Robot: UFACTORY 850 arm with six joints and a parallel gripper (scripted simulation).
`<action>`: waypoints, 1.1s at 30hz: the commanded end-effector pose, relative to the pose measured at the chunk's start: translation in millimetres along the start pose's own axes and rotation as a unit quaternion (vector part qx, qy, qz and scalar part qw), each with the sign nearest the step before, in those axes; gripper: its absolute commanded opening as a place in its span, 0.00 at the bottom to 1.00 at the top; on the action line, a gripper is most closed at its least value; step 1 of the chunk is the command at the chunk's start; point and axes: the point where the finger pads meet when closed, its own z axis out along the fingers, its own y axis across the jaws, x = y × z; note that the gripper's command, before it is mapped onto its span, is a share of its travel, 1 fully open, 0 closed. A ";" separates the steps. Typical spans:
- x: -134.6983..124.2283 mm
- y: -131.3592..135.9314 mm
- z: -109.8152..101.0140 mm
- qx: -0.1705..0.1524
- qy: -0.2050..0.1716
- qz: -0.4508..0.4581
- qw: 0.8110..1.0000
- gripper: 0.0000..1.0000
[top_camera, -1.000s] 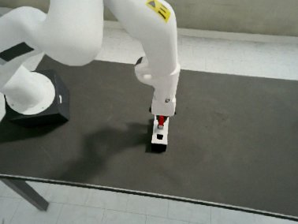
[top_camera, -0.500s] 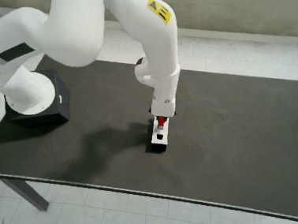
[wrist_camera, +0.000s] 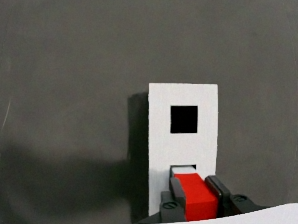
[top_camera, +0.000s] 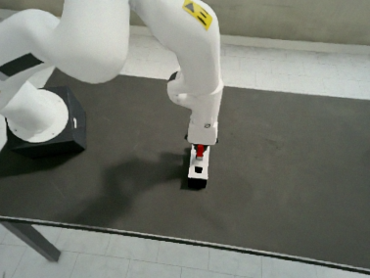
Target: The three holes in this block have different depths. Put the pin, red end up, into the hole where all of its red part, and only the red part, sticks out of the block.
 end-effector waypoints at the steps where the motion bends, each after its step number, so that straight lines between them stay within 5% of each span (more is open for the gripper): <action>1: 0.0 0.7 -0.7 -0.001 0.000 0.000 1.000 0.00; 33: 0.2 1.4 3.2 -0.001 0.000 0.000 1.000 0.00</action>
